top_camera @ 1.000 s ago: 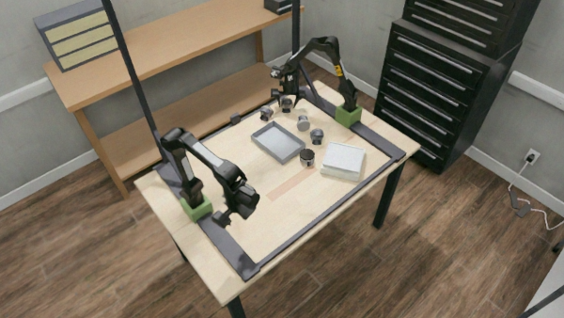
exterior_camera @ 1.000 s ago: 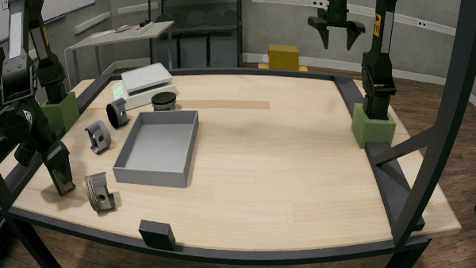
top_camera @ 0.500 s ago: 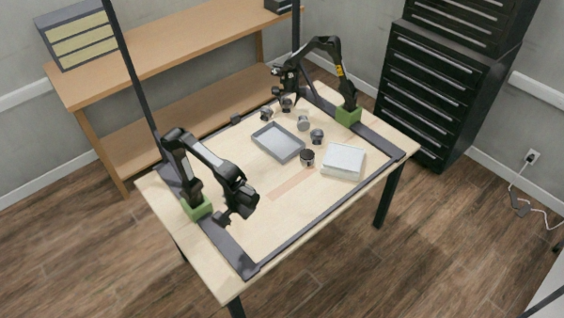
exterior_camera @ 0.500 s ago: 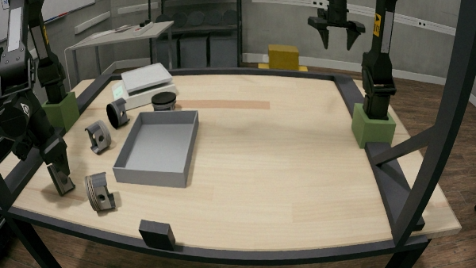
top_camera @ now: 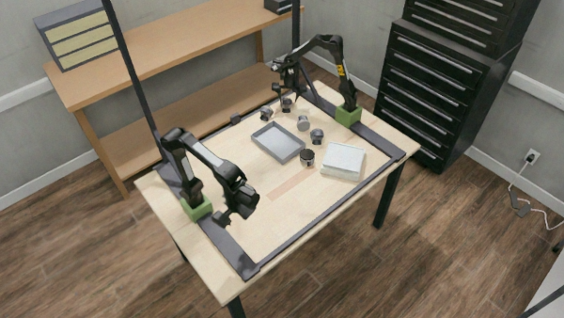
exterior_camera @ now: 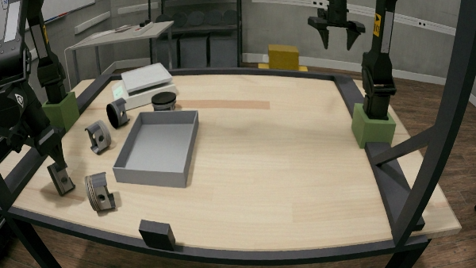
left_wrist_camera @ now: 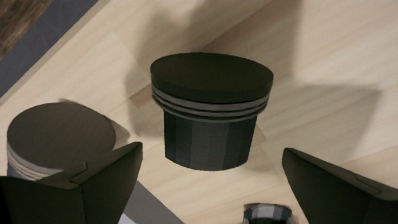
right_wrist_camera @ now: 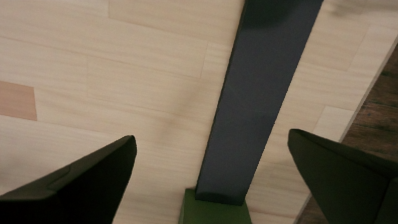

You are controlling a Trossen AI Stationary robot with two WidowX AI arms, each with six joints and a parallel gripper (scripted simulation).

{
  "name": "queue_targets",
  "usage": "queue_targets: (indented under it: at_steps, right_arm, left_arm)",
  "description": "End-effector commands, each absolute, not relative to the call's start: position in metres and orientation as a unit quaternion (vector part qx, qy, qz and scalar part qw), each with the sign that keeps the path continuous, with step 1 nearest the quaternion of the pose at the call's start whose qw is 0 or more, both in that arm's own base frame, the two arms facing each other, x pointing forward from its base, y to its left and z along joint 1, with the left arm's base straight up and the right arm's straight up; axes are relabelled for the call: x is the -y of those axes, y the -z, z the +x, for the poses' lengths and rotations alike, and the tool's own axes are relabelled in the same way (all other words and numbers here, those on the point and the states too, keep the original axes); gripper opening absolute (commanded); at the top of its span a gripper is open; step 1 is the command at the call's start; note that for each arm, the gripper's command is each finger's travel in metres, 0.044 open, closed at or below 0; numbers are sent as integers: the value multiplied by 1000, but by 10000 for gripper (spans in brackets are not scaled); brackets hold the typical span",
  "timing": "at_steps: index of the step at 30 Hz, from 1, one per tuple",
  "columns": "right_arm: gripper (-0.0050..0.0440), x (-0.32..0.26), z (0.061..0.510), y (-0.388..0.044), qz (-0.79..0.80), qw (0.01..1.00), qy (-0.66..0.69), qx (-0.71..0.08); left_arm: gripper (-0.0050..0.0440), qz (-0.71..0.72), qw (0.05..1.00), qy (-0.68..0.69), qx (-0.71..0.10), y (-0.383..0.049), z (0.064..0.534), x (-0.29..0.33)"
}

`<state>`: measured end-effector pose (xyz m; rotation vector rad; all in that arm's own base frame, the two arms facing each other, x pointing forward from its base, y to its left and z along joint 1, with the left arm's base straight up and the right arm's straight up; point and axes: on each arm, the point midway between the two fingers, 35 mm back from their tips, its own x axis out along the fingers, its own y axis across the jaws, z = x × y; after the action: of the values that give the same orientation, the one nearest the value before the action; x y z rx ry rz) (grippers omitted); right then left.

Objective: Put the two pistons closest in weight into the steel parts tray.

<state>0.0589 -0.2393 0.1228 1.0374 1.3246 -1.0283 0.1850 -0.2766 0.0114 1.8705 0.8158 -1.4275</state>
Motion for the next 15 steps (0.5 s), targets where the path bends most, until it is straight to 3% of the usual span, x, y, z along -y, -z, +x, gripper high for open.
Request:
queue_targets:
  at_steps: [1, 15]
  right_arm:
    - [400, 244, 61, -131, 430, 563, 439, -552]
    - [400, 244, 61, -131, 430, 563, 439, -552]
  left_arm:
    - [378, 711, 342, 540, -292, -34, 187, 288]
    - [378, 711, 342, 540, -292, -54, 182, 289]
